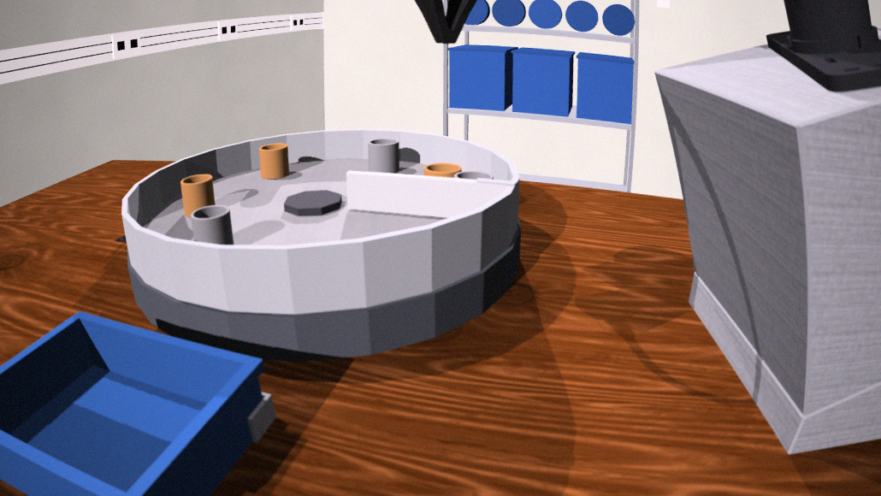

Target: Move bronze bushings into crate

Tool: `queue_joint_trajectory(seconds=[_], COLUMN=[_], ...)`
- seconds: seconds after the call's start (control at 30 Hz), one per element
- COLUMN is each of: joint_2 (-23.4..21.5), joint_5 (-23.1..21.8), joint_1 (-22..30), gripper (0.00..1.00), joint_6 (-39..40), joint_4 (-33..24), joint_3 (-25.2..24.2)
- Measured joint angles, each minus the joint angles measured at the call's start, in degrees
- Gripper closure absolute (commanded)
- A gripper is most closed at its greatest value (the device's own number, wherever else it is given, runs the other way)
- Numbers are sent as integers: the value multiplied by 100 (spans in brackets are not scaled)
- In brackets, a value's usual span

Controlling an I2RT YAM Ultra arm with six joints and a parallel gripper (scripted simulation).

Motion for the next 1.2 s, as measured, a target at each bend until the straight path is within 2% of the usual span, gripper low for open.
queue_joint_trajectory(seconds=[0.33,0.37,1.2], joint_2=[0,0,0], joint_5=[0,0,0], joint_1=[0,0,0], gripper=[89,81,81], joint_6=[0,0,-2], joint_4=[0,0,0], joint_3=[0,0,0])
